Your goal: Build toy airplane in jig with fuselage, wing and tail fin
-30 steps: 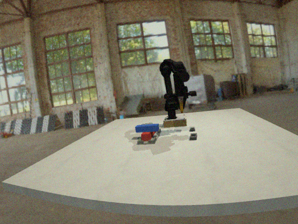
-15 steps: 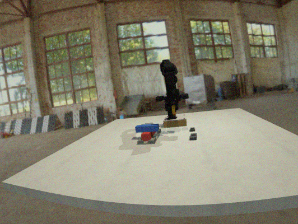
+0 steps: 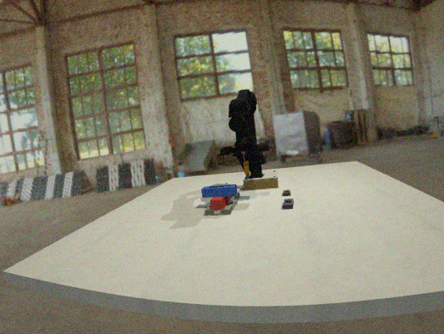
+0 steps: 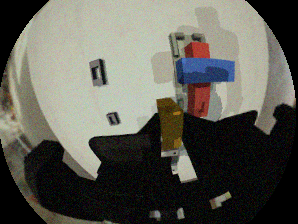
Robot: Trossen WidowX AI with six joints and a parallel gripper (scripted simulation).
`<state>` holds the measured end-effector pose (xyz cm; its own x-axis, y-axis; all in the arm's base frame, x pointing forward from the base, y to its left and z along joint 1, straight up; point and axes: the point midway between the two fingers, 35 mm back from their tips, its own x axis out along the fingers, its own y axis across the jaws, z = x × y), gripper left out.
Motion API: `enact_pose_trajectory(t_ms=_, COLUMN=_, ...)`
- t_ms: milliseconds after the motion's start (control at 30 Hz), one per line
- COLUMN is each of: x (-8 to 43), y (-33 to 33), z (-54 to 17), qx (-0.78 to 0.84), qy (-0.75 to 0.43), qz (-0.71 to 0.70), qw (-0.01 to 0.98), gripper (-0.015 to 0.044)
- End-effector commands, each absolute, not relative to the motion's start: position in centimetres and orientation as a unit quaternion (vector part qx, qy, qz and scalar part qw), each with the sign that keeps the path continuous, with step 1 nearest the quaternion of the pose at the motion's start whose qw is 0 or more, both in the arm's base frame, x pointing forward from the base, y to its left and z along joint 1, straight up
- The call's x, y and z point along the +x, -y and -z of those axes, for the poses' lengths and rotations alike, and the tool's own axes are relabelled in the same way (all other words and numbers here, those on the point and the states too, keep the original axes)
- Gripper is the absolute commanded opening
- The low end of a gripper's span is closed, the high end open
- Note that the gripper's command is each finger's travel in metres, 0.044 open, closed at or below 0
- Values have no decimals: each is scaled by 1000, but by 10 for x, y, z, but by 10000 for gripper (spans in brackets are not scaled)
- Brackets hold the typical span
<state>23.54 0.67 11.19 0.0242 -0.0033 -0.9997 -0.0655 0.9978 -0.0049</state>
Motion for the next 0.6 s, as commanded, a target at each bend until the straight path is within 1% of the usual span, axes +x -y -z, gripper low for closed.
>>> enact_pose_trajectory(t_ms=0, x=234, y=8, z=-108, qx=-26, qy=-700, qz=-23, qw=713, gripper=0)
enact_pose_trajectory(t_ms=567, x=225, y=62, z=-97, qx=-26, qy=-700, qz=-19, qw=713, gripper=0)
